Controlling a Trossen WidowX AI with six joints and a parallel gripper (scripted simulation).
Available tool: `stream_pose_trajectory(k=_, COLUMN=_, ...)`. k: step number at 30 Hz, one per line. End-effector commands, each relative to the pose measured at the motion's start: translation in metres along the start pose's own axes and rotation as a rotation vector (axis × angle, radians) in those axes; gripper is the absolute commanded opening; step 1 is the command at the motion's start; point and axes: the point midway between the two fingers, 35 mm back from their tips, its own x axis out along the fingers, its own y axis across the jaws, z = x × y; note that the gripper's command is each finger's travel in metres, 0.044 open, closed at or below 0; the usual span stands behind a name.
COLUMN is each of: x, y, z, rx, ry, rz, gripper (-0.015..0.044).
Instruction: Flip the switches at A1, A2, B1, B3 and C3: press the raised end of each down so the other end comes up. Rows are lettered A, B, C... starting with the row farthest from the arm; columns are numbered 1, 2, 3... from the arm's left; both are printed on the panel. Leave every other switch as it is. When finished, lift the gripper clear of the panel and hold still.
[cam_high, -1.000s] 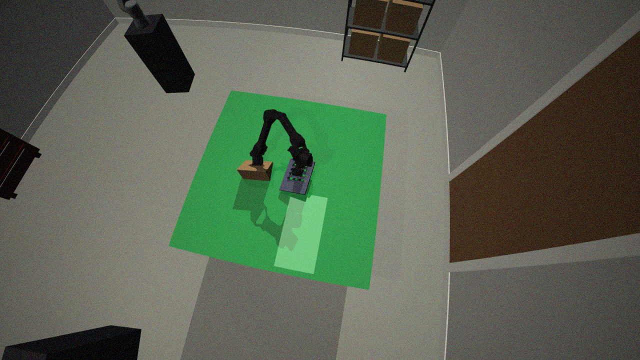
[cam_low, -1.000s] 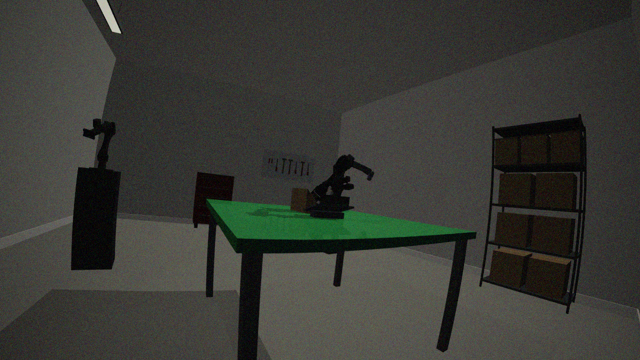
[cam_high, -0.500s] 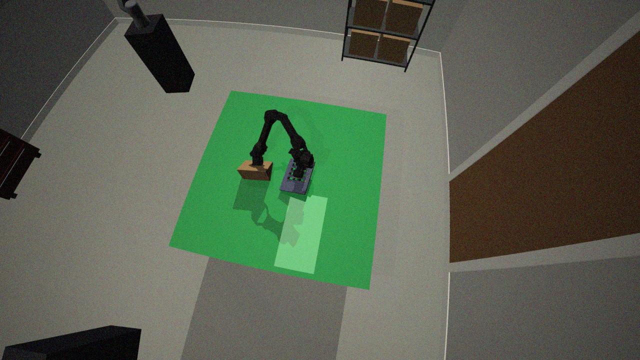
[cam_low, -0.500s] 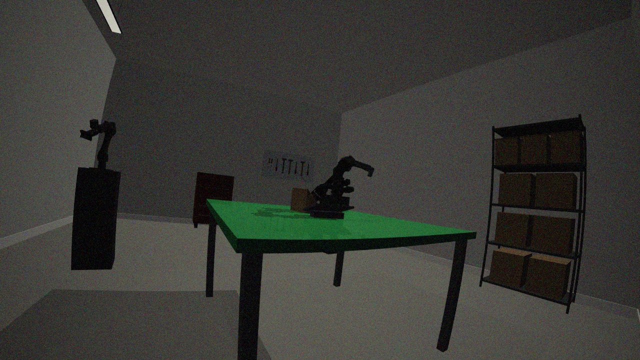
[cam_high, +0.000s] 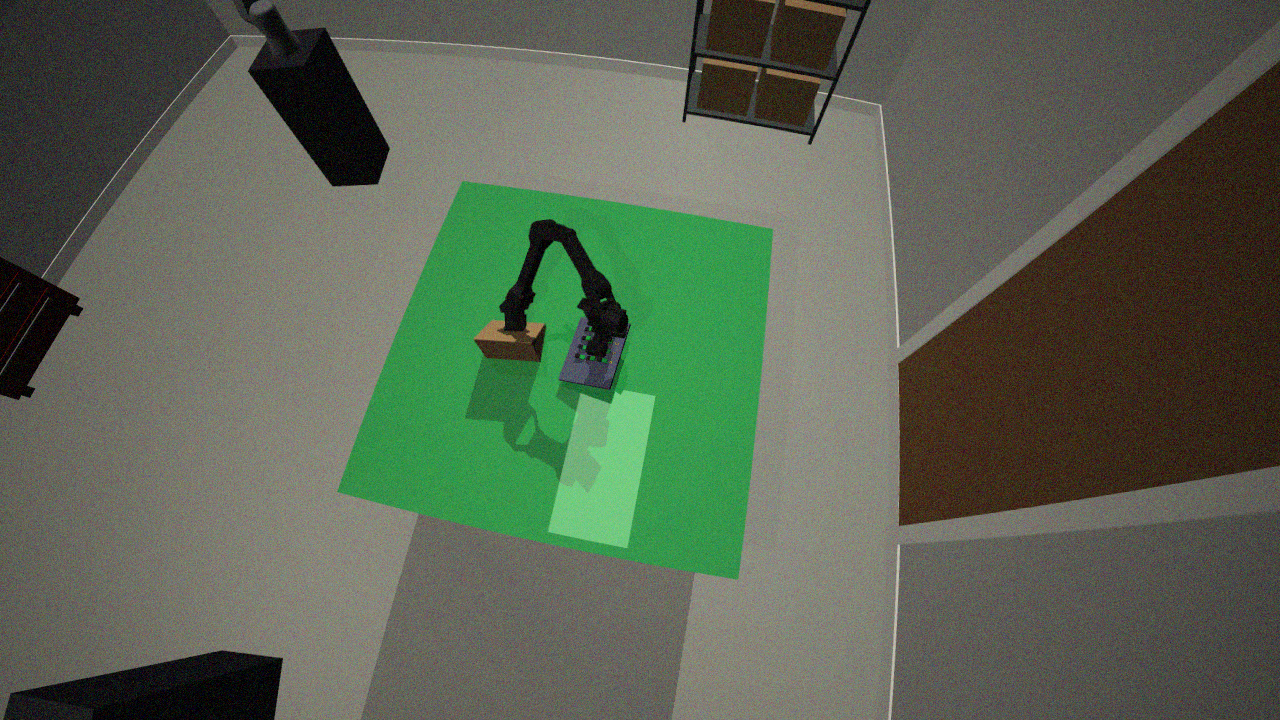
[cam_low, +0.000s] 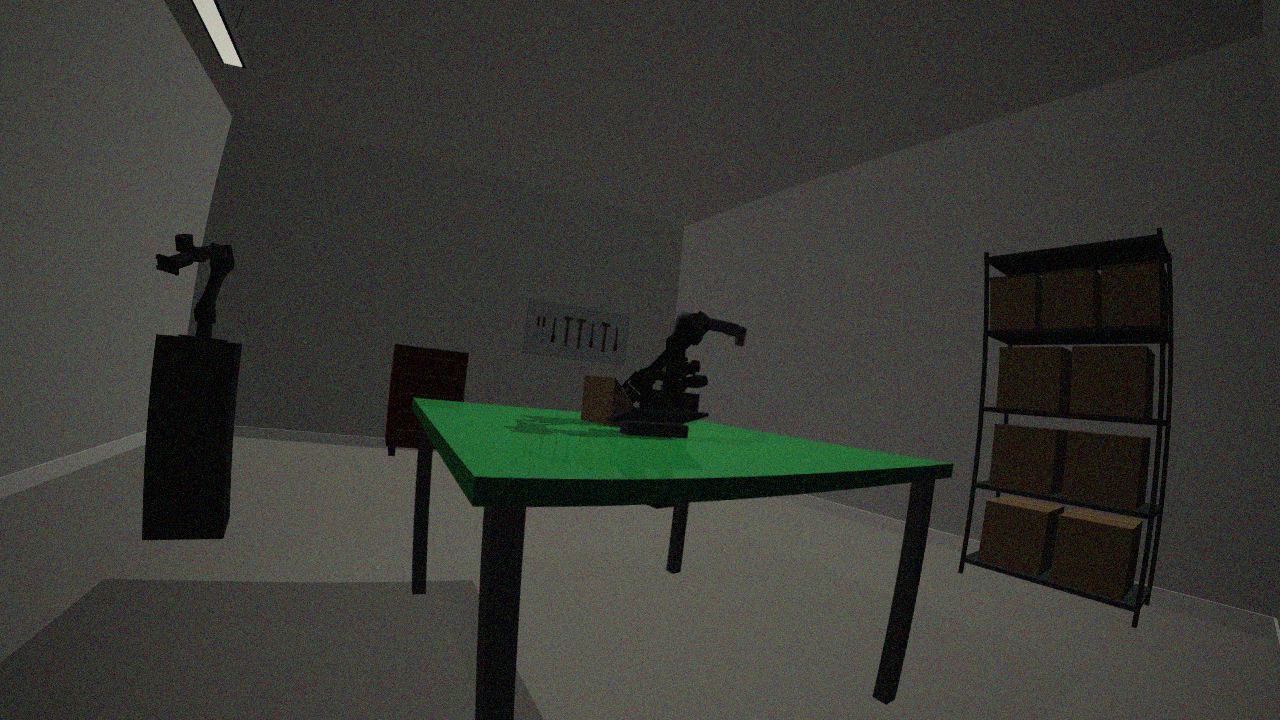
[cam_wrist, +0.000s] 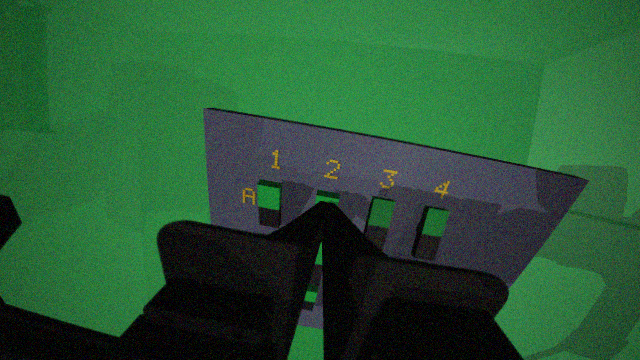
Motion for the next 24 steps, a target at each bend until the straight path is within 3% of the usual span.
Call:
stream_pose_trajectory(k=1, x=0.0004, y=0.0002, z=0.0003, rx=0.005, ry=-0.002, rz=0.004, gripper=0.0)
stream_pose_trajectory(k=24, x=0.0032, y=0.0002, z=0.0004, rx=0.005, ry=-0.002, rz=0.004, gripper=0.0)
